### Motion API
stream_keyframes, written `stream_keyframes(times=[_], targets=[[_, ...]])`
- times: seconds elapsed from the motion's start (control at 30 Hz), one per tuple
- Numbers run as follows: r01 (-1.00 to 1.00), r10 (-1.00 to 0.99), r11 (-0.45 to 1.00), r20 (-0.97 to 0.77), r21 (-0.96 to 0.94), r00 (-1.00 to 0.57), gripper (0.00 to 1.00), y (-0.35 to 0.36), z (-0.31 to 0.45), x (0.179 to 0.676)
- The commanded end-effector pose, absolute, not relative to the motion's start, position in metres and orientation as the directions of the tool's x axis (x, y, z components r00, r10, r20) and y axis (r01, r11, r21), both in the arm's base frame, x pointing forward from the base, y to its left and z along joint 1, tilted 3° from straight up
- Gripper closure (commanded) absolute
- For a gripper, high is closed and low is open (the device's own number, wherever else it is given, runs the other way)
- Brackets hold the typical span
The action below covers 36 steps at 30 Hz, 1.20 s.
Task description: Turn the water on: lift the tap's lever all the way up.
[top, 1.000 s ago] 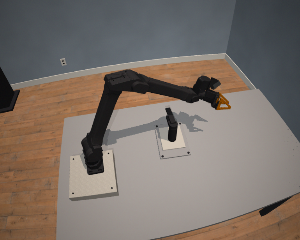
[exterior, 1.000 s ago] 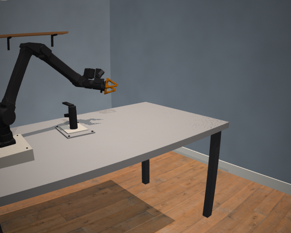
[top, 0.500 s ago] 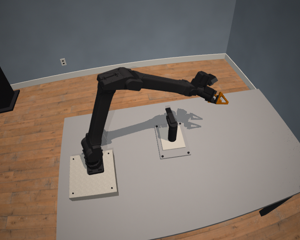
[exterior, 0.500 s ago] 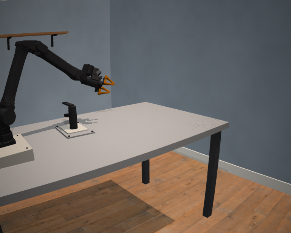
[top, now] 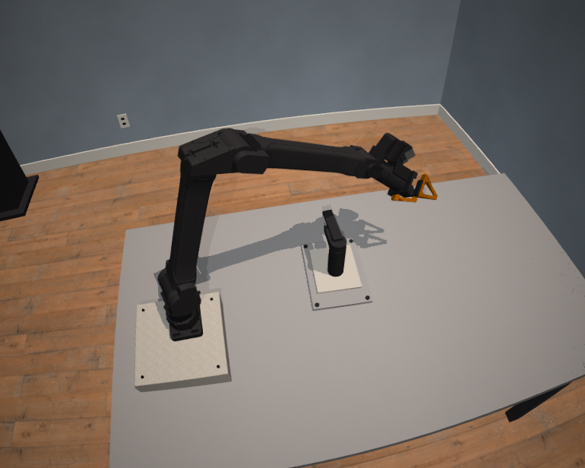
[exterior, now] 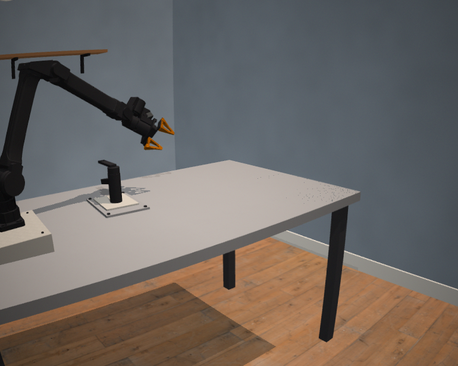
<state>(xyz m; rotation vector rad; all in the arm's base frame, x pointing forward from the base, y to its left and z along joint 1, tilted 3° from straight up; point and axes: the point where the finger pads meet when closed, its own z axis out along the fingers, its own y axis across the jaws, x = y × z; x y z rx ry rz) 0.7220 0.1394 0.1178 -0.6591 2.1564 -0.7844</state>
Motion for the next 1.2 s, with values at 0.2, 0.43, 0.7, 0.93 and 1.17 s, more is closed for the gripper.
stream_keyframes(times=[0.2,0.43,0.7,0.93,1.17], targets=[[-0.379,-0.754,0.597,-0.333,-0.707,-0.566,0.00,0.155,0.128,0.694],[-0.480,-0.798,0.551,-0.264,-0.682,-0.541,0.00,0.160,0.126,0.679],[-0.575,-0.838,0.502,-0.201,-0.646,-0.507,0.00,0.166,0.124,0.661],[-0.736,-0.903,0.399,-0.095,-0.547,-0.419,0.00,0.175,0.123,0.624],[-0.800,-0.928,0.348,-0.055,-0.488,-0.370,0.00,0.178,0.123,0.604]])
